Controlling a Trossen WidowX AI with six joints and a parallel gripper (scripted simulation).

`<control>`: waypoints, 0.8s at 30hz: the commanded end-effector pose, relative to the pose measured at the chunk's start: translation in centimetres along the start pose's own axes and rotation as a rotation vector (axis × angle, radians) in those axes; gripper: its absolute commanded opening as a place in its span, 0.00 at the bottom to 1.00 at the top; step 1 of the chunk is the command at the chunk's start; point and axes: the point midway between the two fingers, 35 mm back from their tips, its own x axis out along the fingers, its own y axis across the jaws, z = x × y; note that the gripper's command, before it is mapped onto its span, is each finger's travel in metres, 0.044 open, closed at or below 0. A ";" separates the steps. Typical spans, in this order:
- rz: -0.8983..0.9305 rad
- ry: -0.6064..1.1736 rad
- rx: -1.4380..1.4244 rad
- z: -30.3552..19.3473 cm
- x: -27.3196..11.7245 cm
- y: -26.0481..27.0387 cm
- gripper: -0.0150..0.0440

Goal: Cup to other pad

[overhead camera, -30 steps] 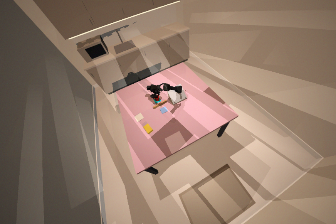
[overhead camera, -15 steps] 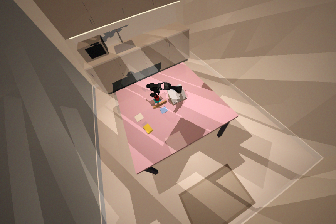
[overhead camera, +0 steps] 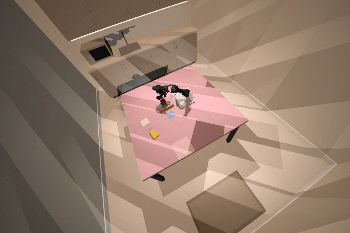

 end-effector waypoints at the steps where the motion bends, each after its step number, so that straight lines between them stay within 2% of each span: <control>1: -0.001 0.001 0.000 0.0 0.0 0.0 0.60; 10: -0.001 -0.001 -0.001 0.1 -0.7 0.0 1.00; 21: -0.002 -0.009 -0.008 0.0 -6.1 -0.2 1.00; 24: -0.003 -0.010 -0.008 0.0 -6.4 -0.2 1.00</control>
